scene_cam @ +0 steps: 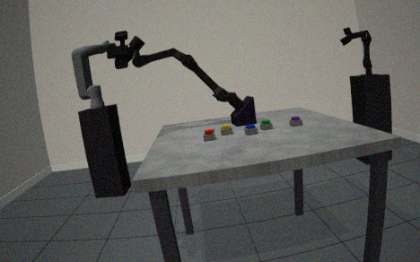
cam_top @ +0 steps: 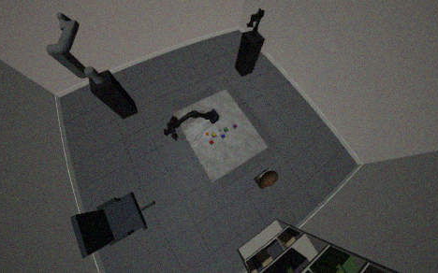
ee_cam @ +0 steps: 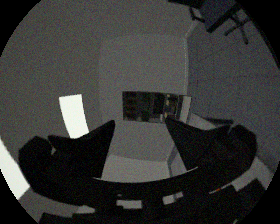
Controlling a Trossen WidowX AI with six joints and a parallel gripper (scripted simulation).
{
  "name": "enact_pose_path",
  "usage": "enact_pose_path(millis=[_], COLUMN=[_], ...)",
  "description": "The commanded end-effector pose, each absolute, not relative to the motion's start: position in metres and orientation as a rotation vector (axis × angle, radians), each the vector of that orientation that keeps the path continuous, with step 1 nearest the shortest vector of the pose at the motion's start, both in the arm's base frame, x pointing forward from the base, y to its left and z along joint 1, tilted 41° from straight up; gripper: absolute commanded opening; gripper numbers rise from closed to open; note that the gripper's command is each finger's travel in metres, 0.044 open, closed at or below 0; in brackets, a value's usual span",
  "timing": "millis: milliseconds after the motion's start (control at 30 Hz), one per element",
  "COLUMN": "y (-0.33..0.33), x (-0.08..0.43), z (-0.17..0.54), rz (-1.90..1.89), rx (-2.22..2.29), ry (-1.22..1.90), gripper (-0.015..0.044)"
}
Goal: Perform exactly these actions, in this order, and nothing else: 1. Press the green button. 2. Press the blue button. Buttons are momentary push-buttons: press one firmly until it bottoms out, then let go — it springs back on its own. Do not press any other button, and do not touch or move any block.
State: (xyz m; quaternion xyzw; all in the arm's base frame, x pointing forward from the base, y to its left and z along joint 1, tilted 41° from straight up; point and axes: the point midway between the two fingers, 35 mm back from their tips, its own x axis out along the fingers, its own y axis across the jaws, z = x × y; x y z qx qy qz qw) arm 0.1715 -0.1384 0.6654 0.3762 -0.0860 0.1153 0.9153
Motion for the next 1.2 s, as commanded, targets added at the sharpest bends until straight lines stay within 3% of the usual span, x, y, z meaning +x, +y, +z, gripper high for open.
enact_pose_path(millis=[0,267,600,900,1167], y=[-0.139,-0.175,-0.209,-0.172,-0.106], x=[0.172,0.229,0.361,0.461,0.509], z=[0.665,0.657,0.576,0.465,0.358], rz=[0.241,0.420,0.359,0.133,-0.097], rx=[0.778,1.020,1.436,1.622,1.624], ry=[-0.179,-0.270,-0.245,-0.043,0.220], gripper=[0.0400,0.0400,0.0400,0.0400,0.0400])
